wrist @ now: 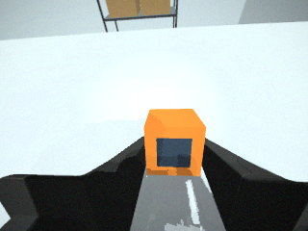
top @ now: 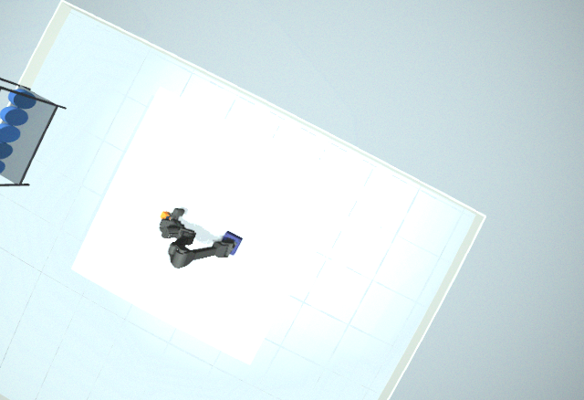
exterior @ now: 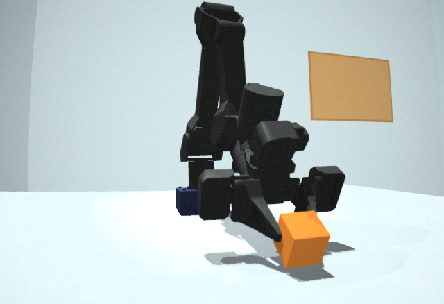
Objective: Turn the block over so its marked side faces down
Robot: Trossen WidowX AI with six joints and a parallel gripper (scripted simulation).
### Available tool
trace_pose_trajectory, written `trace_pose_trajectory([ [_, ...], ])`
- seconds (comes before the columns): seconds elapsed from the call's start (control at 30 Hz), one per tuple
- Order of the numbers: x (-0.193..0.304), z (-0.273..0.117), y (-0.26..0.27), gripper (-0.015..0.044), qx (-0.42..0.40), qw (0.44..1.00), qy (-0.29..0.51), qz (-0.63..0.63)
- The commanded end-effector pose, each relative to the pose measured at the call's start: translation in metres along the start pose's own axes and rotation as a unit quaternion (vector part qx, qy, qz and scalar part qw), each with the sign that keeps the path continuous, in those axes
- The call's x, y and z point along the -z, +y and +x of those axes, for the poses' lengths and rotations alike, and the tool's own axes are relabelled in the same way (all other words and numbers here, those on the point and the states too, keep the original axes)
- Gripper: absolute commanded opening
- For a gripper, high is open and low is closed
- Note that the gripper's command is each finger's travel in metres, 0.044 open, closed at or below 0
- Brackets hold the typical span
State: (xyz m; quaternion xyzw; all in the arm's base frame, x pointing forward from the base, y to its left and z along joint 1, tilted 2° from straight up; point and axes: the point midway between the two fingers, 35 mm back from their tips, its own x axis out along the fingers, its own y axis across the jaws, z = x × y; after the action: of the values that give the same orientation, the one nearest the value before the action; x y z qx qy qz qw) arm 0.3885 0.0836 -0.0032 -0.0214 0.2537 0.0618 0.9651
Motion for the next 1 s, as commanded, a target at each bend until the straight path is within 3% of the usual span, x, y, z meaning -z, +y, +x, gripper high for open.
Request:
trace_pose_trajectory([
  [0.0,-0.0008,-0.0001,-0.0006,0.0000,0.002,1.000,-0.002,-0.002],
  [0.1,-0.0008,-0.0001,-0.0006,0.0000,0.002,1.000,-0.002,-0.002],
  [0.67,-0.0008,-0.0001,-0.0006,0.0440,0.002,1.000,-0.002,-0.002],
  [0.97,-0.0008,-0.0001,-0.0006,0.0440,0.002,1.000,-0.002,-0.002],
])
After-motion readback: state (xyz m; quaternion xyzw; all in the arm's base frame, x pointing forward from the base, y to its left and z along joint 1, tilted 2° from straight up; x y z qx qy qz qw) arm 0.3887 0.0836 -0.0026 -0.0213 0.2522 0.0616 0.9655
